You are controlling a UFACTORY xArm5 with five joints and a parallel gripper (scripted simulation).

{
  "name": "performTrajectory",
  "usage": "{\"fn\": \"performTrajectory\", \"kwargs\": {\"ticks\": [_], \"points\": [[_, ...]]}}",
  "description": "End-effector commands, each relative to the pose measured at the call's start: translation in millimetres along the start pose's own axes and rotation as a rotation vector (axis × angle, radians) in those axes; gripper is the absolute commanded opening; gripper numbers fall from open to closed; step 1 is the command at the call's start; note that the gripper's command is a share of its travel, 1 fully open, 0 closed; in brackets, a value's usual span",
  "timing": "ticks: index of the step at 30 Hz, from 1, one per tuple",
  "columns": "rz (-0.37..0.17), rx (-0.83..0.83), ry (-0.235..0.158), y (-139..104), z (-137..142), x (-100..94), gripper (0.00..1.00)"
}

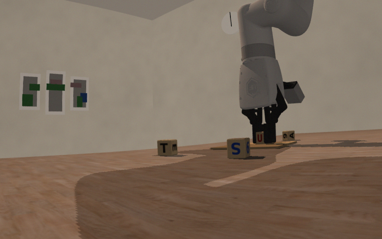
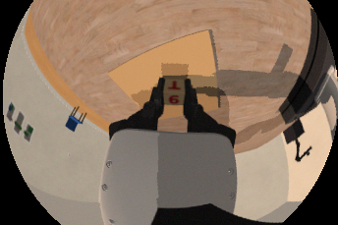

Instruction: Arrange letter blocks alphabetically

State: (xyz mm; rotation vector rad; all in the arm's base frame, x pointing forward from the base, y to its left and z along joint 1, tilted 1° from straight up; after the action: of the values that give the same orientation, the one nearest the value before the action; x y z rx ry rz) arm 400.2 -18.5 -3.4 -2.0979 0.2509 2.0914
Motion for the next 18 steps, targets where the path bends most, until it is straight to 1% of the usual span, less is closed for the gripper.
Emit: {"fn": "performTrajectory", "kwargs": {"ticks": [1, 12, 16, 18], "points": [[-0.001, 0.0, 0.003, -0.2, -1.2, -0.9, 0.21], [-0.001, 0.0, 0.003, -0.2, -1.2, -1.4, 0.21], [-0.001, 0.0, 0.003, -0.2, -1.2, -10.7, 0.21], [-0.001, 0.0, 0.003, -0.2, -1.2, -10.7, 0.21]]}}
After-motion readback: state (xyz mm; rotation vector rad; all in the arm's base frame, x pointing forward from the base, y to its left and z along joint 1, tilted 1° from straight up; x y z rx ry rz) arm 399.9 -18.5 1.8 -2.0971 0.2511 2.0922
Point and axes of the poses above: the point where the finger pads meet when closed, its own x axis out along the fingers, its own z axis across the jaws, y = z × x, the point moved 2 cm from there along -x, back along the fingers, and after that the axes turned 4 degrees about -x, right-handed, at the moved point
